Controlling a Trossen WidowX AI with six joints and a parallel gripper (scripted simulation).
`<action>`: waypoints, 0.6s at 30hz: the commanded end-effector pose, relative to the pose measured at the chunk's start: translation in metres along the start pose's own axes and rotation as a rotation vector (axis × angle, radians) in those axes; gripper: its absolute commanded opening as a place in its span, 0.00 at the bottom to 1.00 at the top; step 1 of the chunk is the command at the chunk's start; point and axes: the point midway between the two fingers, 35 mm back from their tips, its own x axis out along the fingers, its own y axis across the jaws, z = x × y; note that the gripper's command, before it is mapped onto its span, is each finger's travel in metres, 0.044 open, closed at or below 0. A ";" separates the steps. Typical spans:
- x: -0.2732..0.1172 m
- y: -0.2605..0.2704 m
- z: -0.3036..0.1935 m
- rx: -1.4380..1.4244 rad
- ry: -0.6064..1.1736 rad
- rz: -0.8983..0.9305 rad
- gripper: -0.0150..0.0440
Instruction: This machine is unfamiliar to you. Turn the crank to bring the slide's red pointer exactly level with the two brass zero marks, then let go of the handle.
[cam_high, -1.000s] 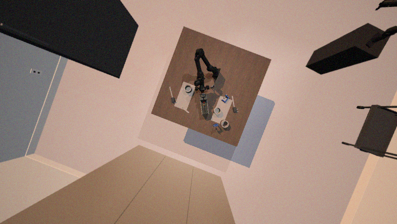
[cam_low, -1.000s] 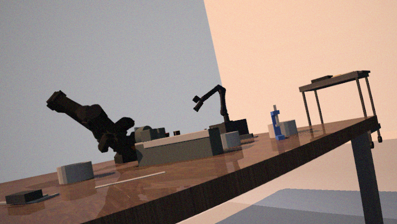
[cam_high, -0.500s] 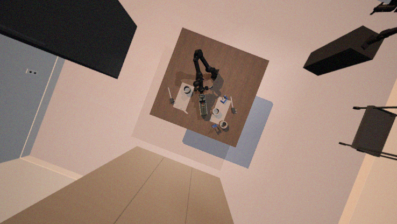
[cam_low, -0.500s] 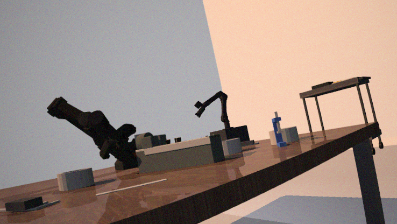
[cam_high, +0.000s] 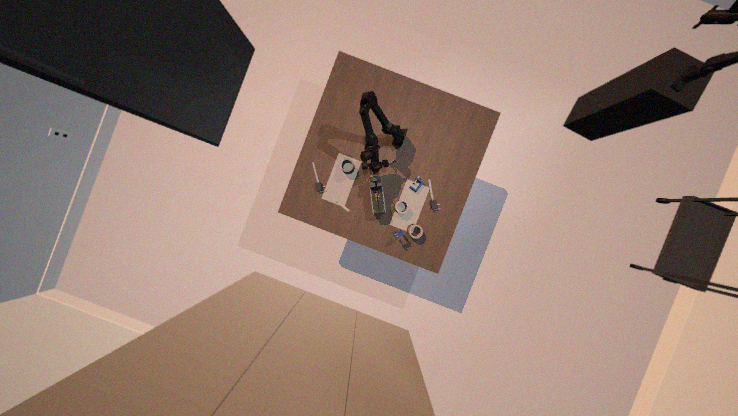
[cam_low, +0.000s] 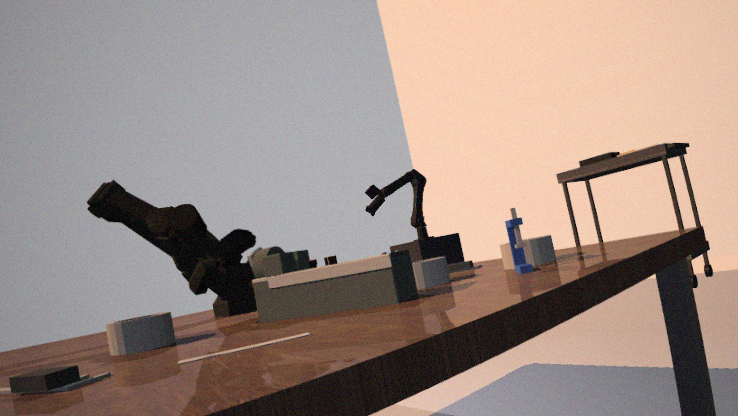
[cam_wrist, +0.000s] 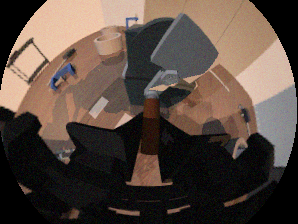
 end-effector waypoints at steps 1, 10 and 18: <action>-0.002 0.009 0.002 -0.010 -0.005 0.018 0.25; -0.008 0.016 0.008 -0.009 -0.005 0.018 0.25; -0.017 0.021 0.016 -0.009 -0.006 0.019 0.25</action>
